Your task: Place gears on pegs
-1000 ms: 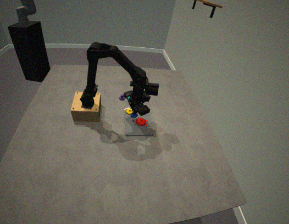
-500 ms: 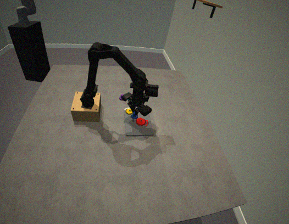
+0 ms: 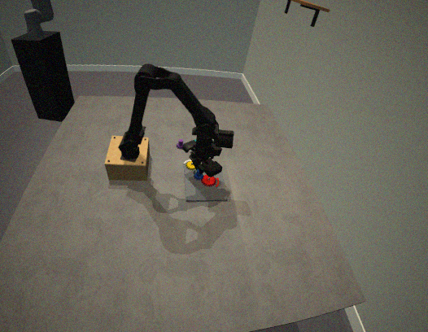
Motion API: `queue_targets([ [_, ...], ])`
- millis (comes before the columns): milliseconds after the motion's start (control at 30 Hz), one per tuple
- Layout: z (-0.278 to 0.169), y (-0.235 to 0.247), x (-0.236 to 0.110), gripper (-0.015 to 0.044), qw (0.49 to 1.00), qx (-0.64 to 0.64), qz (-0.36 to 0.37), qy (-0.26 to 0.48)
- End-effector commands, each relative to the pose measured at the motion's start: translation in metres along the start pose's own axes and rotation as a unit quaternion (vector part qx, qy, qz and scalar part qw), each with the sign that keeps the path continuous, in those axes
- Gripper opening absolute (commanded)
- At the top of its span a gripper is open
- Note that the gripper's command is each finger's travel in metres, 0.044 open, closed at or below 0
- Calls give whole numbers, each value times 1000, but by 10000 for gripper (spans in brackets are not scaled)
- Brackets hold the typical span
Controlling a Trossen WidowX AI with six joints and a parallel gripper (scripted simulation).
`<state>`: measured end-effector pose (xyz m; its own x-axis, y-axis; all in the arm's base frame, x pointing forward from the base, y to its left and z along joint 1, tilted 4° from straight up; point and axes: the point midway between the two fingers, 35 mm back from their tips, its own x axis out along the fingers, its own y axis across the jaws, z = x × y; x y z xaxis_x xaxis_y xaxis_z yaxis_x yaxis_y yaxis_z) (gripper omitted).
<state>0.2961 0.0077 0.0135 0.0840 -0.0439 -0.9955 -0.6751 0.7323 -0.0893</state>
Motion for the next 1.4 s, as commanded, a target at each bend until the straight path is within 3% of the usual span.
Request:
queue_targets([
  [0, -3, 3, 9, 0, 999, 51, 6, 4],
  [367, -3, 2, 5, 0, 992, 125, 6, 5],
  [1033, -4, 3, 6, 0, 996, -91, 7, 4],
  [1367, -3, 3, 13, 0, 998, -60, 7, 4],
])
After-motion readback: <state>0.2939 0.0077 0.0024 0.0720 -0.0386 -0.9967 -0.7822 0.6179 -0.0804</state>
